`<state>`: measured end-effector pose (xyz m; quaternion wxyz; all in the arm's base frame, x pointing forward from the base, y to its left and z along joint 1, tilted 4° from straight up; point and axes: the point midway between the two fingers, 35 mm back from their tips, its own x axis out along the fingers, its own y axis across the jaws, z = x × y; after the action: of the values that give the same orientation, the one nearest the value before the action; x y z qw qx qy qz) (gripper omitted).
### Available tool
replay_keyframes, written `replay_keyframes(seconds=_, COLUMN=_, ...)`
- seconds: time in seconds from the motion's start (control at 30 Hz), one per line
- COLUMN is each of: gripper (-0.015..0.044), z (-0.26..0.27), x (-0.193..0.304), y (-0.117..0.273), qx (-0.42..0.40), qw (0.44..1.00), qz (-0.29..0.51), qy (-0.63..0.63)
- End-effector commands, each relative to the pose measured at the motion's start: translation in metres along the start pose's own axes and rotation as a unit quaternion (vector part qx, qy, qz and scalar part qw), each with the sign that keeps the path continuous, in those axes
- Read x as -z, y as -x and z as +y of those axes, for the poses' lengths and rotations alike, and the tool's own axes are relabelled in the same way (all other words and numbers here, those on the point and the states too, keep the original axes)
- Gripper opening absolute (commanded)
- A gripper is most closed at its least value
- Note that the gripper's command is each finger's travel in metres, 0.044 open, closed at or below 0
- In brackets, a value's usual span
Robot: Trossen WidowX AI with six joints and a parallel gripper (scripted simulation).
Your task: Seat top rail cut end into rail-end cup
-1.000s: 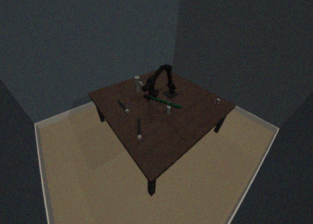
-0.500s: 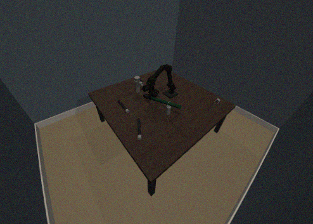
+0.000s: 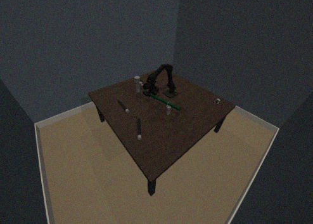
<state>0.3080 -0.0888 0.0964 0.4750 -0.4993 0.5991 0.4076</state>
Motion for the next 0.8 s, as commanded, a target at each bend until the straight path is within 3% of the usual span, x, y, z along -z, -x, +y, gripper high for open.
replay_keyframes(seconds=0.0, gripper=0.0000, z=0.001, x=0.012, y=0.029, qx=0.011, qw=0.999, qz=0.046, qy=-0.008)
replay_keyframes(seconds=0.2, gripper=0.0000, z=0.006, x=0.023, y=0.055, qx=0.014, qw=0.995, qz=0.094, qy=-0.014)
replay_keyframes(seconds=0.77, gripper=0.0000, z=0.006, x=0.020, y=0.049, qx=0.008, qw=0.996, qz=0.085, qy=-0.012)
